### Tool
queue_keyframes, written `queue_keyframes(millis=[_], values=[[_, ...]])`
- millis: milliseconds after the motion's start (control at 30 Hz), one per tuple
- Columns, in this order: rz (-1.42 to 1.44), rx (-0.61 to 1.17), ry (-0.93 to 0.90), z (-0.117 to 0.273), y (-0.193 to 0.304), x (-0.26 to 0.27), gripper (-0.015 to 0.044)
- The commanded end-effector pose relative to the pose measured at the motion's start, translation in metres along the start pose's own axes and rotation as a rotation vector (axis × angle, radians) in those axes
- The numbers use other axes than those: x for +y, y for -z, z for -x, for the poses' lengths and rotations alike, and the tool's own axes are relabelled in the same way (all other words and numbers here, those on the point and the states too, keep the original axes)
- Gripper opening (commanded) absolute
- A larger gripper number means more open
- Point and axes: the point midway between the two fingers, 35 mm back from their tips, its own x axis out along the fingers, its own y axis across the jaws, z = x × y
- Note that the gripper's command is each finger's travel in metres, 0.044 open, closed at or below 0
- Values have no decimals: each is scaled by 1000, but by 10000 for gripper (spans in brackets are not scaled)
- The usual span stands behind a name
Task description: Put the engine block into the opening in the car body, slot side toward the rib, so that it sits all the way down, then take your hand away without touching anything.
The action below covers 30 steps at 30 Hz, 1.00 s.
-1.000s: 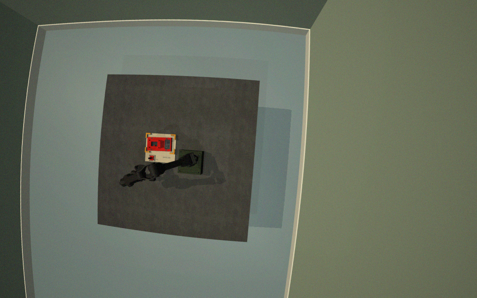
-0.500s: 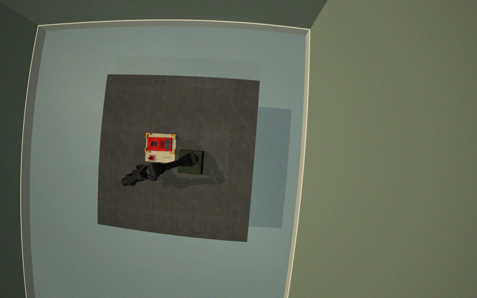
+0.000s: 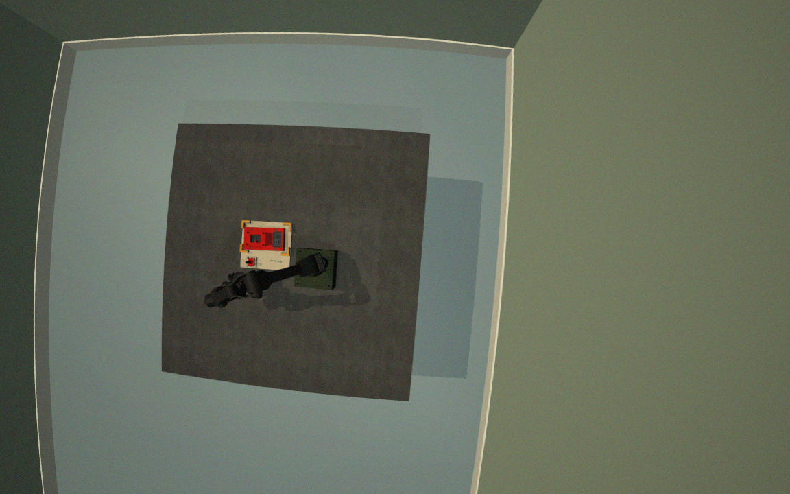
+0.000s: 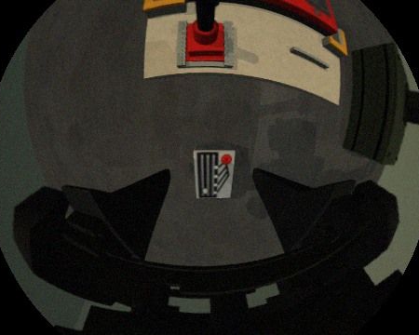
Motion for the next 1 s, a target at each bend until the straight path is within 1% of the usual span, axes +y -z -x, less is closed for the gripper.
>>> queue_keyframes(millis=[0, 200, 433, 567, 967], values=[[3, 2, 9, -4, 0, -1, 309], [3, 2, 9, -4, 0, -1, 151], [3, 2, 9, -4, 0, -1, 105], [3, 2, 9, 0, 0, -1, 0], [3, 3, 9, 37, 2, 4, 0]])
